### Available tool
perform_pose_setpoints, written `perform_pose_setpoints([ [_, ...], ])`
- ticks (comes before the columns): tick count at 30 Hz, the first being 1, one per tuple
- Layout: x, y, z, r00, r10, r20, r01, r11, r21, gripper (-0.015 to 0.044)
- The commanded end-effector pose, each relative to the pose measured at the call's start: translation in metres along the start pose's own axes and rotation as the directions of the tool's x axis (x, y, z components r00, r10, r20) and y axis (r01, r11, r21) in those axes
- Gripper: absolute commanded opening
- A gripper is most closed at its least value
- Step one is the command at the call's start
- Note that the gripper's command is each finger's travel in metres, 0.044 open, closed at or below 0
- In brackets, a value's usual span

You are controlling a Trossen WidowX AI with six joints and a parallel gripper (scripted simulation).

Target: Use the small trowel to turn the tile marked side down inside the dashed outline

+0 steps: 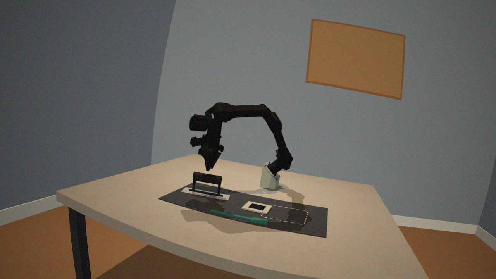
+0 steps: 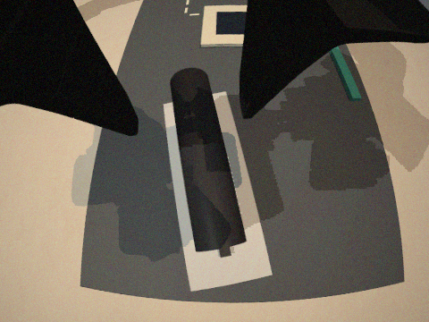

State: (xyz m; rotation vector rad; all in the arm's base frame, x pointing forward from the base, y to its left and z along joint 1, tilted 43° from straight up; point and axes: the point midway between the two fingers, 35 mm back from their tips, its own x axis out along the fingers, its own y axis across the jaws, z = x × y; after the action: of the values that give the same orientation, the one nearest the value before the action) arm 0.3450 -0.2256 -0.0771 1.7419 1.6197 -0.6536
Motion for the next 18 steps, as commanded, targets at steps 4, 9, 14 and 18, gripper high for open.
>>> perform_pose_setpoints([
  [4, -0.0012, 0.0001, -0.0018, 1.0, -0.011, -0.001, 0.01, 0.992, -0.125, 0.027],
  [9, -0.0011, 0.0002, -0.0015, 1.0, -0.011, -0.001, 0.01, 0.956, -0.294, 0.027],
  [14, -0.0011, 0.0004, -0.0012, 1.0, -0.011, -0.001, 0.009, 0.891, -0.454, 0.027],
  [18, -0.001, 0.0005, -0.001, 1.0, -0.011, -0.001, 0.008, 0.82, -0.572, 0.027],
])
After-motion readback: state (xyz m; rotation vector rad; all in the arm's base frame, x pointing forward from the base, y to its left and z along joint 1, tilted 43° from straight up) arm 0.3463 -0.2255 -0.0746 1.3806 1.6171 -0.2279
